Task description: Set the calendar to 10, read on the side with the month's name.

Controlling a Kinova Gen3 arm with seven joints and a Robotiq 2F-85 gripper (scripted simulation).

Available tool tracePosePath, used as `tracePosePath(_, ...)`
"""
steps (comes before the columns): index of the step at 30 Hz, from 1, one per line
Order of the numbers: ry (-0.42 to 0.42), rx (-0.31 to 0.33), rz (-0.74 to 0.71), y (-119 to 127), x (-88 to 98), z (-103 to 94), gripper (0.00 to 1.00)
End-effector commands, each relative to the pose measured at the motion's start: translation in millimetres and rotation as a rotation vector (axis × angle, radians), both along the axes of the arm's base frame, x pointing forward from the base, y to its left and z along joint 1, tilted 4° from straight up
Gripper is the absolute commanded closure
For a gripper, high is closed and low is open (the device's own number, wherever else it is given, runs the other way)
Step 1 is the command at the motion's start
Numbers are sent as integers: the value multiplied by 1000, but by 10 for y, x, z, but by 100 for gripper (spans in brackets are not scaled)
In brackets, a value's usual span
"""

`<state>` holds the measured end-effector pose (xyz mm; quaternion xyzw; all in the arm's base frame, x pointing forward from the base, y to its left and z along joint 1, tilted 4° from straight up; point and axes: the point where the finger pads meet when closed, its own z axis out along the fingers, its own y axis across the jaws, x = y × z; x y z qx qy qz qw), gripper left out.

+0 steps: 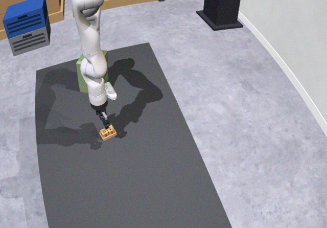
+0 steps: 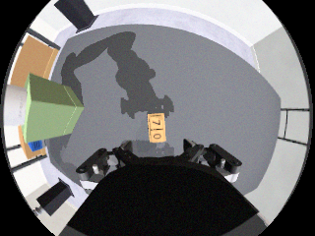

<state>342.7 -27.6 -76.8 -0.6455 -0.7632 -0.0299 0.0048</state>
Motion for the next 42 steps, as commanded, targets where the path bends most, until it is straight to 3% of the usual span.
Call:
tracePosePath(1, -7, 0, 24, -37, -4, -17, 0)
tracePosePath(6, -10, 0, 33, -36, 5, -15, 0)
tracePosePath(7, -10, 0, 33, -36, 6, -15, 54)
tracePosePath(42, -10, 0, 33, -34, 6, -15, 54)
